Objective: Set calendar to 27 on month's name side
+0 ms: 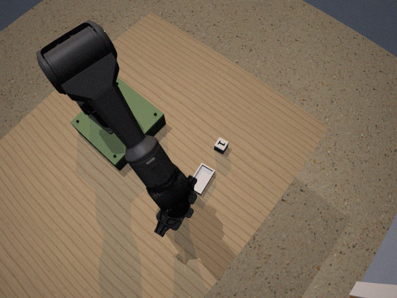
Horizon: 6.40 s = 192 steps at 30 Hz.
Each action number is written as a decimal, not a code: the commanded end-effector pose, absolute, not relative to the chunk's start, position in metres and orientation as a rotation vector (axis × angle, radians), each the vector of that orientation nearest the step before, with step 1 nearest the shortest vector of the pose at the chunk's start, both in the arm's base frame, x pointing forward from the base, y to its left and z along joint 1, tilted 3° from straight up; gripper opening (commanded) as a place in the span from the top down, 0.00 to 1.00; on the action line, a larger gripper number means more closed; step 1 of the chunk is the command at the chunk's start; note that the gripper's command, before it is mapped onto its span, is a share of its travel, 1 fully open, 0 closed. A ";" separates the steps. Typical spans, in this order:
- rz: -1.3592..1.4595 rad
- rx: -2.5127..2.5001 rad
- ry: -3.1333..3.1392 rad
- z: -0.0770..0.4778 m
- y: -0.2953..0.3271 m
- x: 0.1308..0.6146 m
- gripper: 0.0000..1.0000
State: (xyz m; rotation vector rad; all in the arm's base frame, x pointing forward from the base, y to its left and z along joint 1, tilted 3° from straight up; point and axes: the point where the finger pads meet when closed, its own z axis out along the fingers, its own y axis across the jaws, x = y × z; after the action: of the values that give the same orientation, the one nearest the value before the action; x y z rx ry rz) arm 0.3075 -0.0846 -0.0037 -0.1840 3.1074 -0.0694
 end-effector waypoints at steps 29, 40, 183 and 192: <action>-0.069 -0.183 3.110 -0.032 -0.086 0.308 0.40; -0.069 -0.183 3.110 -0.032 -0.086 0.308 0.40; -0.071 -0.164 3.113 -0.006 0.038 0.293 0.65; -0.070 -0.165 3.111 -0.017 0.038 0.294 0.65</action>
State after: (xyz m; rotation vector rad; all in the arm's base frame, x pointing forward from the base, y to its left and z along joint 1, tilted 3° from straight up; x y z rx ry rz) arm 0.2941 0.0382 -0.0166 -0.1667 3.1089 -0.0683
